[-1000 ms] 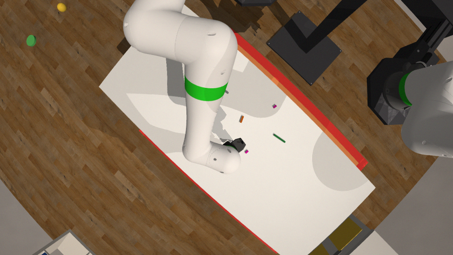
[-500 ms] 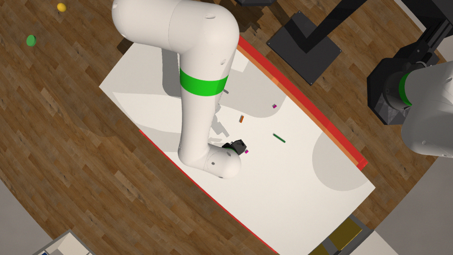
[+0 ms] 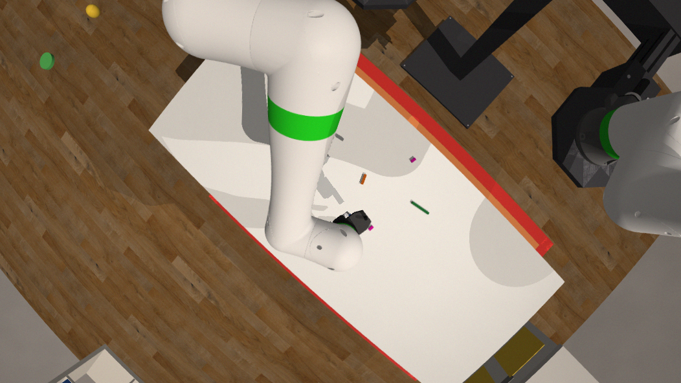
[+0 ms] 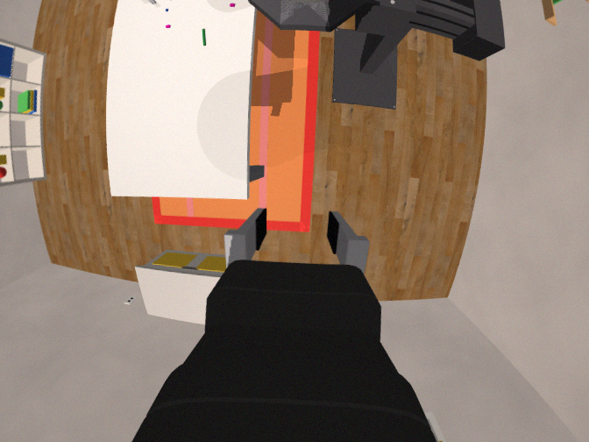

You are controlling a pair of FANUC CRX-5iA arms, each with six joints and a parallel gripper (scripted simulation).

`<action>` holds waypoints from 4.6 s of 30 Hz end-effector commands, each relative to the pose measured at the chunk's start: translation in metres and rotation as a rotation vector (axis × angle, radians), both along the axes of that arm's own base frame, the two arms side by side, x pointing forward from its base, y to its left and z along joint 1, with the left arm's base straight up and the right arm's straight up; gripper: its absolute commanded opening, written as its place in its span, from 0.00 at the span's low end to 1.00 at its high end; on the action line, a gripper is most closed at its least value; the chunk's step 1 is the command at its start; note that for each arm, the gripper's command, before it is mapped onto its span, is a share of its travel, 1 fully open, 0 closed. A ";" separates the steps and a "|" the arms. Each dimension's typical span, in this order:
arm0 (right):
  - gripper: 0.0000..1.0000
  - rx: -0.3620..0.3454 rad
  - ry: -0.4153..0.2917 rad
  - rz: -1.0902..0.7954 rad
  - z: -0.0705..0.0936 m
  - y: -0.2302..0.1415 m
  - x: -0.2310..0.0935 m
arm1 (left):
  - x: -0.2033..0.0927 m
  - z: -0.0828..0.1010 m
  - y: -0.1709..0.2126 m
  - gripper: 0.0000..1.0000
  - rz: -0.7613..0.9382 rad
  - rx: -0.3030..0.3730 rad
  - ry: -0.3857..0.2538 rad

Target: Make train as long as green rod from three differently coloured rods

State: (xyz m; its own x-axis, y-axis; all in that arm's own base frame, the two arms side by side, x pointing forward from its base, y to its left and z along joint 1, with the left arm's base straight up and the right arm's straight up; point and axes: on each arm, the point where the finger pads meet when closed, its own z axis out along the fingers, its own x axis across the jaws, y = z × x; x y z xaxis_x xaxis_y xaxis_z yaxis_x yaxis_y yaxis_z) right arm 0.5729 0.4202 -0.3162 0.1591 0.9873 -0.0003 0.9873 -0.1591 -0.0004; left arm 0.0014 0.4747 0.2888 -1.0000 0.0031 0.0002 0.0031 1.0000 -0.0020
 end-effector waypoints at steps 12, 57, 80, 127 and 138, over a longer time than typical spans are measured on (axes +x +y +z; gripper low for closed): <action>1.00 0.001 -0.002 0.000 0.001 0.001 0.001 | 0.000 0.001 0.000 1.00 0.000 0.002 0.000; 1.00 0.002 0.003 -0.960 -0.030 -0.180 -0.141 | 0.000 0.001 0.000 1.00 0.000 0.002 0.000; 0.54 0.001 0.002 -1.207 -0.021 -0.234 -0.189 | 0.000 0.001 0.000 1.00 0.000 0.002 0.000; 0.54 0.001 -0.001 -1.208 -0.034 -0.234 -0.189 | 0.000 0.001 0.000 1.00 0.000 0.002 0.000; 0.54 0.001 -0.001 -1.208 -0.048 -0.234 -0.189 | 0.000 0.001 0.000 1.00 0.000 0.002 0.000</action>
State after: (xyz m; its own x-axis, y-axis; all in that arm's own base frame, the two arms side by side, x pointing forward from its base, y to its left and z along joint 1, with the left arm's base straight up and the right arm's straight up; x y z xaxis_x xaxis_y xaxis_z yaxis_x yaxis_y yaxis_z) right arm 0.3837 0.1861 -0.3588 0.9783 0.2056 -0.0249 0.2059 -0.9785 0.0142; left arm 0.0014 0.4747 0.2888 -1.0000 0.0031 0.0002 0.0031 1.0000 -0.0020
